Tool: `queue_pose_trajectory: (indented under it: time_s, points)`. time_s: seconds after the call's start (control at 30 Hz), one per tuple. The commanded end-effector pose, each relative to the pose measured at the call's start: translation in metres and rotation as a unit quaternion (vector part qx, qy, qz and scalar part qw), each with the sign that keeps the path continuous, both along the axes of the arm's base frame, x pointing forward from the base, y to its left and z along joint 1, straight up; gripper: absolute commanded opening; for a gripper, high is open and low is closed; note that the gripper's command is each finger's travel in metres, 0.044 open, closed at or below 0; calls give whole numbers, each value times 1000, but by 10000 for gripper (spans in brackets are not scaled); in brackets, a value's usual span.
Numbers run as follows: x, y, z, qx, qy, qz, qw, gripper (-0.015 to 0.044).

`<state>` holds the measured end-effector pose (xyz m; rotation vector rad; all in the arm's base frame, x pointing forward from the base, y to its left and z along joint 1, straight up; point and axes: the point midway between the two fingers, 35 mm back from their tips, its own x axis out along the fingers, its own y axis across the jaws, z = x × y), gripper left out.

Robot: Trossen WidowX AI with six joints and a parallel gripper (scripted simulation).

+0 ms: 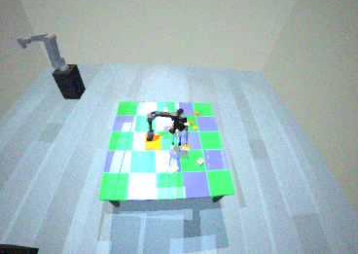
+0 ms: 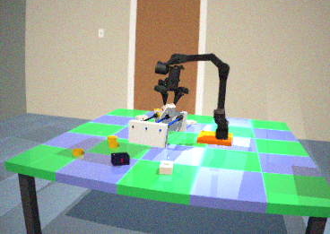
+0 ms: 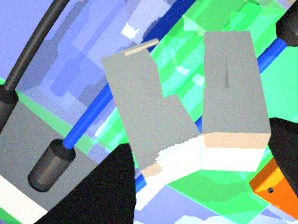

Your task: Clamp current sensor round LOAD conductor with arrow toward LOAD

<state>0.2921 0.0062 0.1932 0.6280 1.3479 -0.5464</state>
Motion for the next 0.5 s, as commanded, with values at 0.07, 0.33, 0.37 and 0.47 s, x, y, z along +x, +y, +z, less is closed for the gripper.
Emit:
queue_pose_trajectory:
  time_s: [0.07, 0.33, 0.37, 0.47]
  points:
    - [23, -2, 1, 15, -22, -109, 994, 0]
    - [51, -5, -1, 42, -44, -246, 967, 0]
    - [55, -6, -1, 45, -47, -263, 963, 0]
    - [65, -7, -2, 57, -55, -313, 947, 0]
